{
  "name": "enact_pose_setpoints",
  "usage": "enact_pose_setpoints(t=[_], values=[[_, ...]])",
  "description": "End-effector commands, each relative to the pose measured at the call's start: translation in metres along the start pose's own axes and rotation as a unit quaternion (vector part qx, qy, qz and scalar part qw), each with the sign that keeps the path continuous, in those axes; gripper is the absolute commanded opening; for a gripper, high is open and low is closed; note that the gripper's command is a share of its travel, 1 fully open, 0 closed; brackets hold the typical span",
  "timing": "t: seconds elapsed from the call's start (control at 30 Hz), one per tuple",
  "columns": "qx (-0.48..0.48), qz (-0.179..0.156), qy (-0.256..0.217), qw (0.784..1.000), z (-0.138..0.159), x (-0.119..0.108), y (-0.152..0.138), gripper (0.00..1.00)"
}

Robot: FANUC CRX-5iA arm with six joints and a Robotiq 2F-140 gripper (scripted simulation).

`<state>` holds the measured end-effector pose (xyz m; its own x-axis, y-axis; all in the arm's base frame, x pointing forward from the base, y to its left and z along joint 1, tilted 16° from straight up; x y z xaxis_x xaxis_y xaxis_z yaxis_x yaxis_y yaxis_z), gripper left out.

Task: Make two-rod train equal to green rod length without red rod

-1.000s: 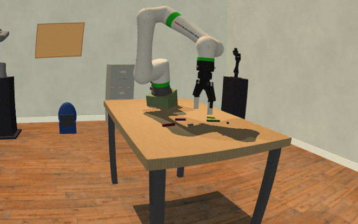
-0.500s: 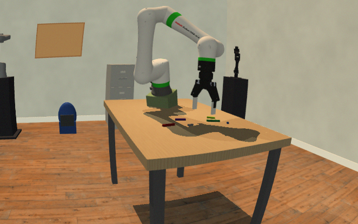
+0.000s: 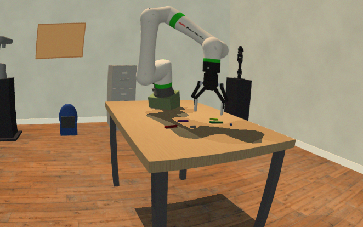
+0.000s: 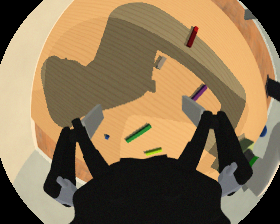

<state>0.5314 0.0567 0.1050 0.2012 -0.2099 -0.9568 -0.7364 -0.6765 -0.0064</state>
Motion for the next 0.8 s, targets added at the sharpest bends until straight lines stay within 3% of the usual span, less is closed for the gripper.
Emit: enact_pose_setpoints(t=[0.0, 0.5, 0.53, 0.77], values=[[-0.083, -0.001, -0.006, 0.996, 0.002, 0.0, -0.003, 1.0], [-0.288, -0.002, -0.006, 0.958, 0.01, 0.0, -0.01, 1.0], [-0.333, -0.002, -0.006, 0.943, 0.012, 0.0, -0.012, 1.0], [-0.432, -0.003, -0.006, 0.902, 0.016, 0.0, -0.016, 1.0]])
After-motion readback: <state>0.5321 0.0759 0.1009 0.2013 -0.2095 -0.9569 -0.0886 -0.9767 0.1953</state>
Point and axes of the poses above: the point where the finger pads meet when closed, its own x axis out along the fingers, its own y axis across the jaws, z = x × y, the point moved 3 cm from there along -x, back along the fingers, and after that the axes turned 3 degrees about -x, right-handed, at the moved point
